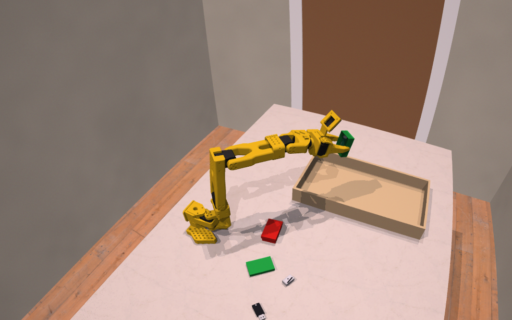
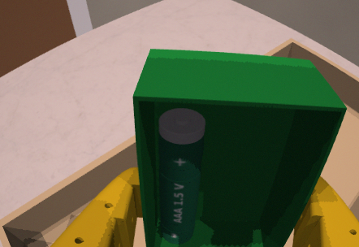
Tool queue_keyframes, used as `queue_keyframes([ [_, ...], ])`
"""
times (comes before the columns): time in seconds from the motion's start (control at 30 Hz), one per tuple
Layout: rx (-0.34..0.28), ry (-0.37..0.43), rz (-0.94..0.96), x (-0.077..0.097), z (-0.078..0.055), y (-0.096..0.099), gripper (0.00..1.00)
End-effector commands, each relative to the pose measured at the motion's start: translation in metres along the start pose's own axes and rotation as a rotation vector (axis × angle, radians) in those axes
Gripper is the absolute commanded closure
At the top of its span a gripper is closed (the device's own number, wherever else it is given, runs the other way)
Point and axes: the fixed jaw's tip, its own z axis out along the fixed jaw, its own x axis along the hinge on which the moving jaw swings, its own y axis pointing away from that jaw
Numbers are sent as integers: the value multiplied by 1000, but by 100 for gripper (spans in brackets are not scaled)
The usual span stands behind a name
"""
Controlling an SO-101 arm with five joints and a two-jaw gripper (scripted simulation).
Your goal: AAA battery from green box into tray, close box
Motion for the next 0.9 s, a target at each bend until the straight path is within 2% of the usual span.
queue_keyframes([
  [0.0,-13,-68,6,-18,-4,4,80],
  [0.87,-12,-68,4,-15,-2,4,80],
])
